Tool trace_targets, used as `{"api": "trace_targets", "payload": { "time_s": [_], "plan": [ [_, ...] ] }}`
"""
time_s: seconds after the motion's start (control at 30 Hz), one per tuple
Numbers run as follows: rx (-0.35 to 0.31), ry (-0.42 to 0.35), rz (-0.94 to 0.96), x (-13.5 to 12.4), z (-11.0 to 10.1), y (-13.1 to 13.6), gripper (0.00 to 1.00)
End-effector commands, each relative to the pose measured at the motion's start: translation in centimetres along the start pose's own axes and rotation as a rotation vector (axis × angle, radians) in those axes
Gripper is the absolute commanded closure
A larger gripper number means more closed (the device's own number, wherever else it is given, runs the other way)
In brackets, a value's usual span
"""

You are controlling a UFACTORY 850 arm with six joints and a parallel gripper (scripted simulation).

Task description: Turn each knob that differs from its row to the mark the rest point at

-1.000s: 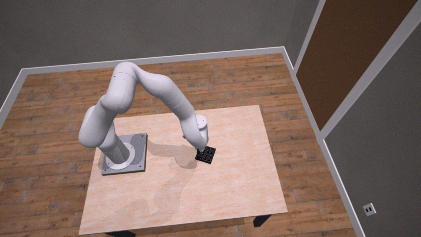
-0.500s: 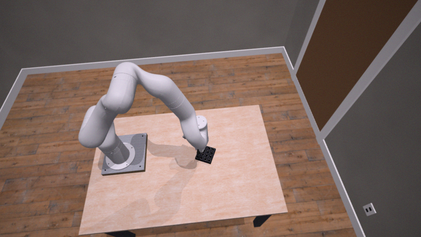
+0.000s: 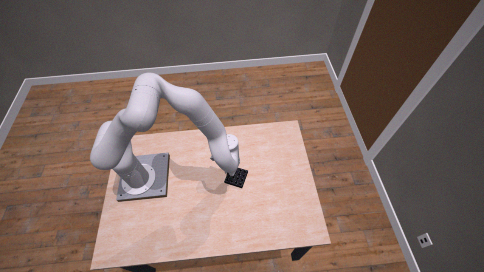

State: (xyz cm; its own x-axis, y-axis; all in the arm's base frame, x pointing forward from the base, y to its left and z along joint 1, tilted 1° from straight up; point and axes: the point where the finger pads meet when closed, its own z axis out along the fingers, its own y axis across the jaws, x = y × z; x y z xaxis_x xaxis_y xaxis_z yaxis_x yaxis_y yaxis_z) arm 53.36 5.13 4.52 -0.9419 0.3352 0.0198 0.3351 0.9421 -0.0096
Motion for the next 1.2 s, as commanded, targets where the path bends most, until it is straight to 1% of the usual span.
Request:
{"api": "trace_targets", "payload": {
  "time_s": [0.0,0.5,1.17],
  "plan": [
    [-0.001,-0.002,0.0,-0.1,0.3,0.0,0.81],
    [-0.001,-0.002,0.0,-0.1,2.1,0.0,0.81],
    [-0.001,-0.002,0.0,-0.1,2.6,0.0,0.81]
  ]
}}
